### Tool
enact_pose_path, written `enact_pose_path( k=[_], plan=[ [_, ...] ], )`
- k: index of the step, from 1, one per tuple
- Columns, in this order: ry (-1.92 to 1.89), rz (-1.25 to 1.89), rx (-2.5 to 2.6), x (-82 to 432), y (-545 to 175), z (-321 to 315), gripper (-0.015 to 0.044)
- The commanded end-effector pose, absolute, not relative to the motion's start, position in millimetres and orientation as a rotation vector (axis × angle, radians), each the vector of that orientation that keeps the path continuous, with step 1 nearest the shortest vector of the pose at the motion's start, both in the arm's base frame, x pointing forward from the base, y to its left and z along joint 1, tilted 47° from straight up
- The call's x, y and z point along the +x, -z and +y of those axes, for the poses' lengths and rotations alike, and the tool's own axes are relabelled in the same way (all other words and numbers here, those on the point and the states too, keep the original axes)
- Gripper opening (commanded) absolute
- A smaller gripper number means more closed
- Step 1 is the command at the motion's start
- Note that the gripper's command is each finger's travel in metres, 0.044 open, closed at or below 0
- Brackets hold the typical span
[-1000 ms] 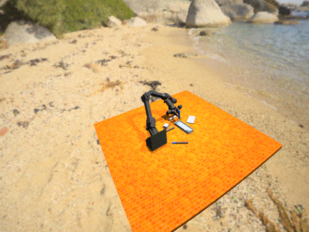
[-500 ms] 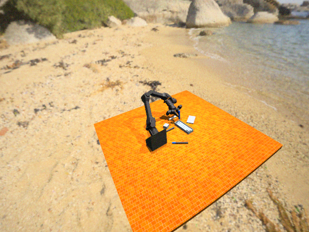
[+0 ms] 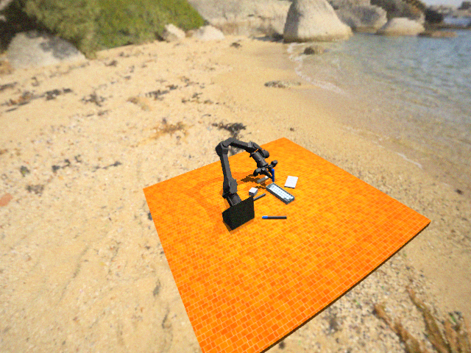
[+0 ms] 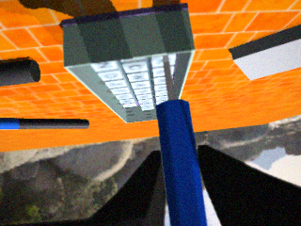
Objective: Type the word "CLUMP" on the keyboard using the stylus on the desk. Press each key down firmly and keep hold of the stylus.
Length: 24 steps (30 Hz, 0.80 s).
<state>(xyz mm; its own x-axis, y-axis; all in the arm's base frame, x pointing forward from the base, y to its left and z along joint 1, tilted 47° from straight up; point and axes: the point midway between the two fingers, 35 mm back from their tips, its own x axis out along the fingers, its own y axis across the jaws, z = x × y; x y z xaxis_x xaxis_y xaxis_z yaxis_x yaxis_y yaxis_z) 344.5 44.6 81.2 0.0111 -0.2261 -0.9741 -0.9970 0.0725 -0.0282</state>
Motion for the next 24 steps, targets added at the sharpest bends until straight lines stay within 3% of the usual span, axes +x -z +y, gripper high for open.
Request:
enact_pose_path(
  k=[1, 24],
  plan=[
    [-1.020, 1.393, -1.319, 344.7, -79.9, 46.0, 0.0081],
    [-1.020, 1.392, -1.319, 345.3, -74.6, 51.7, 0.0081]
  ],
)
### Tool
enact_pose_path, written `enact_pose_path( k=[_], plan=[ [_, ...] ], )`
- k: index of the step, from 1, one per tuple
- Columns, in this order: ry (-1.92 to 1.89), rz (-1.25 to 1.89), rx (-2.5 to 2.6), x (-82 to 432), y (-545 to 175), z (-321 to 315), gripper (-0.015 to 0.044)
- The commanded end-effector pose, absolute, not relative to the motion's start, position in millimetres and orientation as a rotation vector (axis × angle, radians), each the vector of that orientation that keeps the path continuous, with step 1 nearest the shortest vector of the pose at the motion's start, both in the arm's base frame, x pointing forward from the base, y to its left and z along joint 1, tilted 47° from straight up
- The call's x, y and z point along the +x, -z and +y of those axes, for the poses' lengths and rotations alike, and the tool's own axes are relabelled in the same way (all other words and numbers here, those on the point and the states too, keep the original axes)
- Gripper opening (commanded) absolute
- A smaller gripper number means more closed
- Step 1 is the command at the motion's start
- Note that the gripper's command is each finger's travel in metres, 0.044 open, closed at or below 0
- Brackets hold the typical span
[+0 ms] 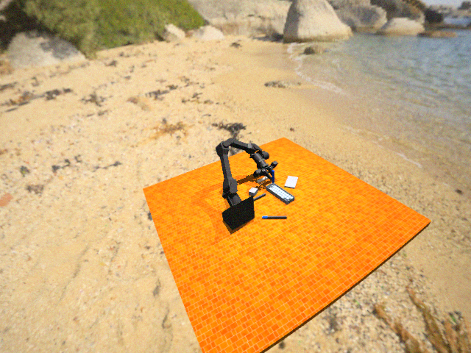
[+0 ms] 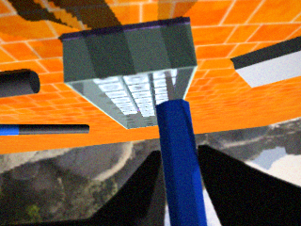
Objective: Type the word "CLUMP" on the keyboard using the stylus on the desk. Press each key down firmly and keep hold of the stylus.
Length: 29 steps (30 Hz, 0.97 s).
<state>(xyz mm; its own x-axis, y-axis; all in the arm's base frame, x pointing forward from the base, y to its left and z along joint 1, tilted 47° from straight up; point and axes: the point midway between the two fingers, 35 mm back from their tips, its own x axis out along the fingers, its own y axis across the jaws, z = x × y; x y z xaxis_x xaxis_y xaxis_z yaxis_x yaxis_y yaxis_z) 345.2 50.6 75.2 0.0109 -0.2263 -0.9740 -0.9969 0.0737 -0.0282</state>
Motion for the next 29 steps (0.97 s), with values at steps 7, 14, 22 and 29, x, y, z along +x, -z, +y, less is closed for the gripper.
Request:
enact_pose_path(
  k=[7, 14, 22, 29],
  plan=[
    [-1.020, 1.392, -1.319, 345, -75, 51, 0.0081],
    [-1.020, 1.393, -1.320, 344, -94, 30, 0.0081],
    [-1.014, 1.396, -1.314, 343, -98, 25, 0.0081],
    [-1.014, 1.396, -1.314, 343, -98, 25, 0.0081]
  ],
)
